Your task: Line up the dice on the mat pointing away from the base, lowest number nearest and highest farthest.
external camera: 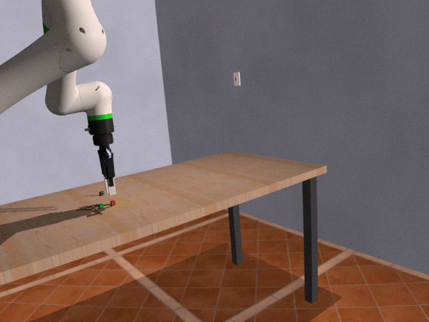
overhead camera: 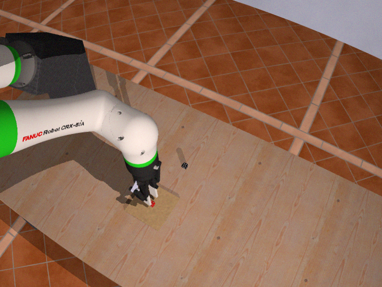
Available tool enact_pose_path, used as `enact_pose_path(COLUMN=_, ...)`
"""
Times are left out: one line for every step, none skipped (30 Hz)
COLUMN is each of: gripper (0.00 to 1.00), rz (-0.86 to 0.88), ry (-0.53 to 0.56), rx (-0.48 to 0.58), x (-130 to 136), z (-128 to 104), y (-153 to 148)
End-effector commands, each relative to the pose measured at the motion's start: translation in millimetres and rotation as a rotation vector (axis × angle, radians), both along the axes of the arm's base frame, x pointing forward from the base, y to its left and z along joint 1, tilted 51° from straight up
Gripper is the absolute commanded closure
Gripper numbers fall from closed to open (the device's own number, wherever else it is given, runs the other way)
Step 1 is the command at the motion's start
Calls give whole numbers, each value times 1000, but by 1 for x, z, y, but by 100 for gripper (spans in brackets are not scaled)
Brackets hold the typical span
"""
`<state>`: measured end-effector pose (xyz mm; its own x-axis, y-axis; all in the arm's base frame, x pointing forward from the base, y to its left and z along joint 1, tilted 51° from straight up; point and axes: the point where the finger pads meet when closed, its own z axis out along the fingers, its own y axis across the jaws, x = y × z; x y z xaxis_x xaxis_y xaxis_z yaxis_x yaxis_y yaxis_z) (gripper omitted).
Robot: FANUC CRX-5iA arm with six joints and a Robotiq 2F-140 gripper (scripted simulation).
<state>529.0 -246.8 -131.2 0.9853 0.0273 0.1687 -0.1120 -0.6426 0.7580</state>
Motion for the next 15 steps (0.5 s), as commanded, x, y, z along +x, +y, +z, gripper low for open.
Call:
enact_pose_path(gripper=81, rz=-1, ry=1, rx=0, x=-1, z=8, y=9)
enact_pose_path(gripper=81, rz=-1, ry=1, rx=0, x=-1, z=8, y=9)
enact_pose_path(gripper=81, rz=-1, ry=1, rx=0, x=-2, z=11, y=13)
enact_pose_path(gripper=81, rz=-1, ry=1, rx=0, x=-3, z=14, y=17)
enact_pose_path(gripper=81, rz=-1, ry=1, rx=0, x=-3, z=17, y=21)
enact_pose_path(gripper=81, rz=-1, ry=1, rx=0, x=-4, z=20, y=24)
enact_pose_path(gripper=81, rz=-1, ry=1, rx=0, x=-4, z=22, y=27)
enact_pose_path(gripper=81, rz=-1, ry=1, rx=0, x=-5, z=24, y=29)
enact_pose_path(gripper=81, rz=-1, ry=1, rx=0, x=-5, z=26, y=31)
enact_pose_path(gripper=81, rz=-1, ry=1, rx=0, x=-5, z=27, y=32)
enact_pose_path(gripper=81, rz=-1, ry=1, rx=0, x=-5, z=28, y=34)
enact_pose_path(gripper=81, rz=-1, ry=1, rx=0, x=-6, z=28, y=34)
enact_pose_path(gripper=81, rz=-1, ry=1, rx=0, x=-6, z=29, y=35)
enact_pose_path(gripper=81, rz=-1, ry=1, rx=0, x=-6, z=29, y=35)
enact_pose_path(gripper=81, rz=-1, ry=1, rx=0, x=-6, z=29, y=35)
